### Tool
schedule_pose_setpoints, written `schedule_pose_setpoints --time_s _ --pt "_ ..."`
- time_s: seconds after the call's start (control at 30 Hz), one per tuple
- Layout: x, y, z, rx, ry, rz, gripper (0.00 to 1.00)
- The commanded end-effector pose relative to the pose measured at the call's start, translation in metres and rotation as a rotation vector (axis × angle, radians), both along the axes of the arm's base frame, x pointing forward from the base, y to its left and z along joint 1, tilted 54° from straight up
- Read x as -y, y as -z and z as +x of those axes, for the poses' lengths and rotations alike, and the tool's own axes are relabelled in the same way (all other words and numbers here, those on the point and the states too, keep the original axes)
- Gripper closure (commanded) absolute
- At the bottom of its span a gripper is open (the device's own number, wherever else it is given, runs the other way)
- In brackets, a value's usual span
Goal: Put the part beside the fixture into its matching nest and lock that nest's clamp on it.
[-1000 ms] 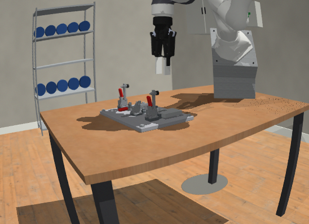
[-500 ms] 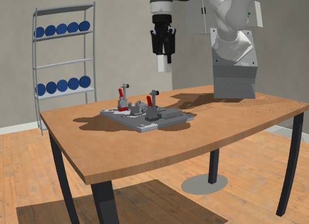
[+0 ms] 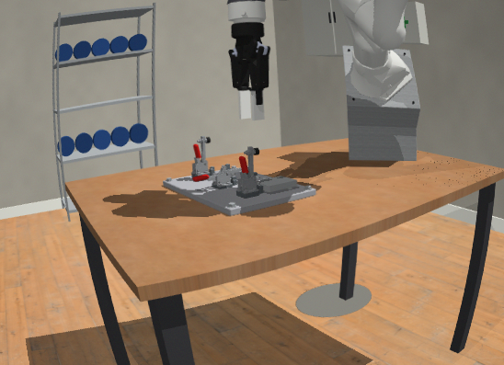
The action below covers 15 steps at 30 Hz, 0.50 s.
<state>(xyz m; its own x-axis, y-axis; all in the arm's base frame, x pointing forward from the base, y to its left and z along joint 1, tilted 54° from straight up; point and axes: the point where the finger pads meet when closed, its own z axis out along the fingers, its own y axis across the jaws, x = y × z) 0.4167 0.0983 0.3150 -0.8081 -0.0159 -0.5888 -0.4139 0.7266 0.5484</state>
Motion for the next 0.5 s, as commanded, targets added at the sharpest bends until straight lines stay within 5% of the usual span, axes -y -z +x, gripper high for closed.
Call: schedule_pose_setpoints --time_s 0.0,0.47 --pt "-0.001 -0.007 0.01 -0.012 0.01 0.011 0.72" --pt "-0.002 -0.016 0.022 -0.012 0.01 0.011 0.72"
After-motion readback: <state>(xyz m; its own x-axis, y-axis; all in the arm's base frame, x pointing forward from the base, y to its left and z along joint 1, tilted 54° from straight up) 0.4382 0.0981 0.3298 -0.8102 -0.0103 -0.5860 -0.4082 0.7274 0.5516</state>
